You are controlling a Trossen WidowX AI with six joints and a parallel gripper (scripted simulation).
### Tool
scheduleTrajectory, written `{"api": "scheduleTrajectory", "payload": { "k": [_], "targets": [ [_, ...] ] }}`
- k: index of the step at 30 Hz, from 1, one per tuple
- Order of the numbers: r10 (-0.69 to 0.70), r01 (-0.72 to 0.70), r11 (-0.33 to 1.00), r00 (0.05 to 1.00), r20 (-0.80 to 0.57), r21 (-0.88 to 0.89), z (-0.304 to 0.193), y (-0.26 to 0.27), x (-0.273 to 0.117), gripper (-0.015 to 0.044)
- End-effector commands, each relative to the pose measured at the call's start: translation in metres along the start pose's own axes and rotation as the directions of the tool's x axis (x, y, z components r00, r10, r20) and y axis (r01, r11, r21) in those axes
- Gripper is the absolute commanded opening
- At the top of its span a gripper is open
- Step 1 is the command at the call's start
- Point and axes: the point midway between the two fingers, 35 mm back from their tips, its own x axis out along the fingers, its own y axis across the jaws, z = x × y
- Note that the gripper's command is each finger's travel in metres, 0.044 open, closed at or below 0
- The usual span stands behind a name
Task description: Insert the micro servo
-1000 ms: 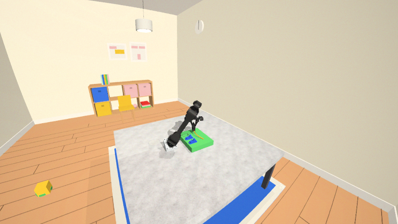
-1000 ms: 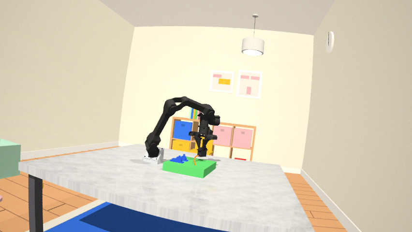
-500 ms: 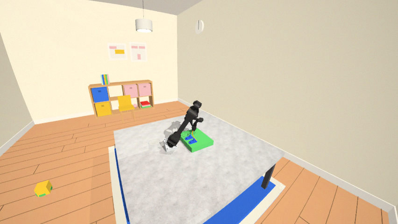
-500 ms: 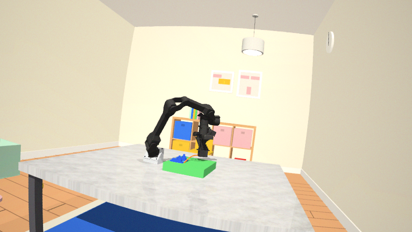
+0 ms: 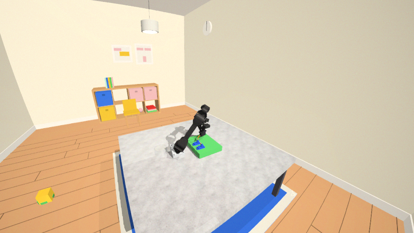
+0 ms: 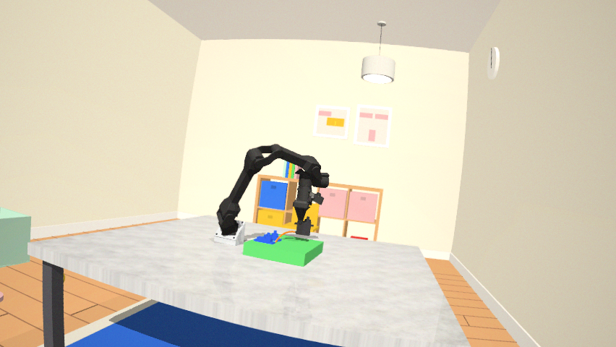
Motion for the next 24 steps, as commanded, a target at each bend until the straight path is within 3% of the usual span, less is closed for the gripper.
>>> {"api": "scheduleTrajectory", "payload": {
  "k": [1,10,24],
  "targets": [
    [0.002,-0.002,0.993,1.000,-0.001,0.119,0.000,0.000,0.000,0.0000],
    [0.002,-0.002,0.986,1.000,-0.002,0.169,-0.007,0.002,0.000,0.0000],
    [0.003,-0.002,0.986,1.000,-0.004,0.167,-0.069,0.013,0.000,0.0000]
  ]
}}
